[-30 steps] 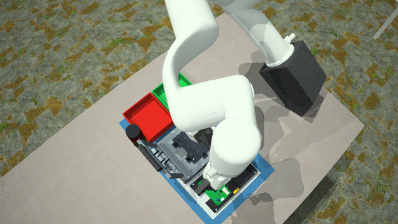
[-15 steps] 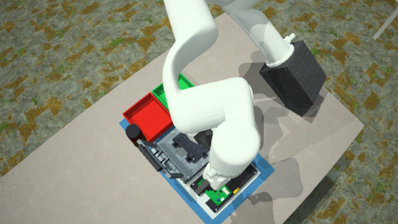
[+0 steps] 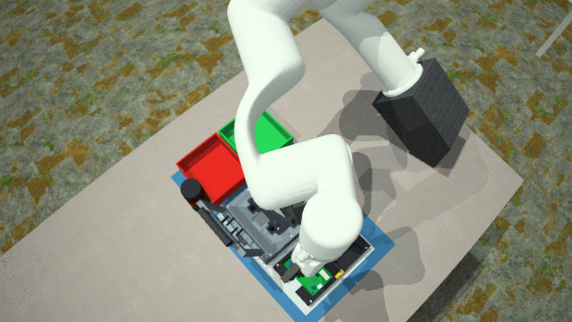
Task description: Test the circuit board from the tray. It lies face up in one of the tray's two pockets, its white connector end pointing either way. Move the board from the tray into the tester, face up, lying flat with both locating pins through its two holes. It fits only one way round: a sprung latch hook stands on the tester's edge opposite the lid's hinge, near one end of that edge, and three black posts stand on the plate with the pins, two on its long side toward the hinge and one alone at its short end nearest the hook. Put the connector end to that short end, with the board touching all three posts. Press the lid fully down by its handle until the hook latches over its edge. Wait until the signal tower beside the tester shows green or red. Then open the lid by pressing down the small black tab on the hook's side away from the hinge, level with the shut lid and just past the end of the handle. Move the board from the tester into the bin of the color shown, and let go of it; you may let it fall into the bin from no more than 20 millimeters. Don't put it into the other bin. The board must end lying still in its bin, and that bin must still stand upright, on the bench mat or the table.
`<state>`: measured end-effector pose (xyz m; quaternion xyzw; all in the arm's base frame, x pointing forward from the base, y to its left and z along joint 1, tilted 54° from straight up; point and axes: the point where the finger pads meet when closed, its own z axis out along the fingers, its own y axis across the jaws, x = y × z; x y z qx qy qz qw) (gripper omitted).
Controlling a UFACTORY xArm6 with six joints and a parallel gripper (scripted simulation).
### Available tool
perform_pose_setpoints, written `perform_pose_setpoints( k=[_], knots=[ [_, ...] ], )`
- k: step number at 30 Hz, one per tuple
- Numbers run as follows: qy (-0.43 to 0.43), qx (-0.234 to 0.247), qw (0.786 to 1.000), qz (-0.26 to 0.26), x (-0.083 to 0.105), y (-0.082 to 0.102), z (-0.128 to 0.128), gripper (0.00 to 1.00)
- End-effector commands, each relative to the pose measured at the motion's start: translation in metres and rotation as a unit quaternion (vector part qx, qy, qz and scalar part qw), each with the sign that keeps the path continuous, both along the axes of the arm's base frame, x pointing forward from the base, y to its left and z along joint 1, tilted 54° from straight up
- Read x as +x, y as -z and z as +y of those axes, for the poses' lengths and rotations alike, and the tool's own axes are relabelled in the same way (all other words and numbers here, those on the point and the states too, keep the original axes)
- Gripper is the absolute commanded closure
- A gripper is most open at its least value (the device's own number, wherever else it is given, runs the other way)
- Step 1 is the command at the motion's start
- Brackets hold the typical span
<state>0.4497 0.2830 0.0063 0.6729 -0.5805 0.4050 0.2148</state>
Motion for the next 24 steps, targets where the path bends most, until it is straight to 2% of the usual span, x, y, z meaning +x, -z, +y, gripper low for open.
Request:
perform_pose_setpoints(
  k=[1, 3, 5, 16, 20, 24],
  knots=[
    [-0.002, 0.002, 1.0, -0.002, 0.01, 0.016, -0.02, 0.0],
    [-0.002, 0.002, 1.0, -0.002, 0.016, 0.027, -0.034, 0.0],
    [-0.002, 0.002, 1.0, -0.002, 0.016, 0.027, -0.034, 0.0],
    [-0.002, 0.002, 1.0, -0.002, 0.045, 0.084, -0.108, 0.0],
    [-0.002, 0.002, 1.0, -0.002, 0.051, 0.096, -0.124, 0.0],
    [-0.002, 0.002, 1.0, -0.002, 0.053, 0.1, -0.129, 0.0]
  ],
)
